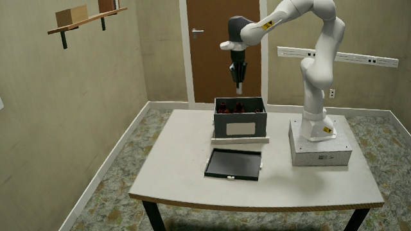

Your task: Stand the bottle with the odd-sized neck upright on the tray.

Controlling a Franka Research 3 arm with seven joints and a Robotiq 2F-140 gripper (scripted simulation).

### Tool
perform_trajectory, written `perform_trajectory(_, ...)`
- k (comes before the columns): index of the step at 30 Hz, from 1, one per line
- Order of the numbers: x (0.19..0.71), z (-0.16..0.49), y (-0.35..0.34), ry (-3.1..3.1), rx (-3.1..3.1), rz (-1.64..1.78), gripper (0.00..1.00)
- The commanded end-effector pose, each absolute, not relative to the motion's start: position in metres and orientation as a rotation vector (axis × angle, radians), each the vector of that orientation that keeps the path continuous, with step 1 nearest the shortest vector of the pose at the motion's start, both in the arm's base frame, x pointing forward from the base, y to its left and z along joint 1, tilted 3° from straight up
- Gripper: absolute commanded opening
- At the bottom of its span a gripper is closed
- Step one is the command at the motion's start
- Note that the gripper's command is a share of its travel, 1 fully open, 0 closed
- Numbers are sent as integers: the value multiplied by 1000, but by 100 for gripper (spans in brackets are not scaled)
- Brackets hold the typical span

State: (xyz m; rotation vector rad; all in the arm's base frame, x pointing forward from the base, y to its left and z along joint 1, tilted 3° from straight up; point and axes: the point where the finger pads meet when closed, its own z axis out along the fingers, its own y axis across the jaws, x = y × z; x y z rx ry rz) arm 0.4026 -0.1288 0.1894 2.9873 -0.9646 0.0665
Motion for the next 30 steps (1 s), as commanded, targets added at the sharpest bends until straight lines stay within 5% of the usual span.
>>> perform_trajectory(1, 403, 191, -129, -970, 2985, 69, 10)
perform_trajectory(15, 403, 191, -128, -970, 2985, 69, 10)
perform_trajectory(28, 391, 189, -45, -970, 2985, 69, 10)
perform_trajectory(29, 391, 189, -45, -970, 2985, 69, 44)
perform_trajectory(30, 391, 189, -45, -970, 2985, 69, 44)
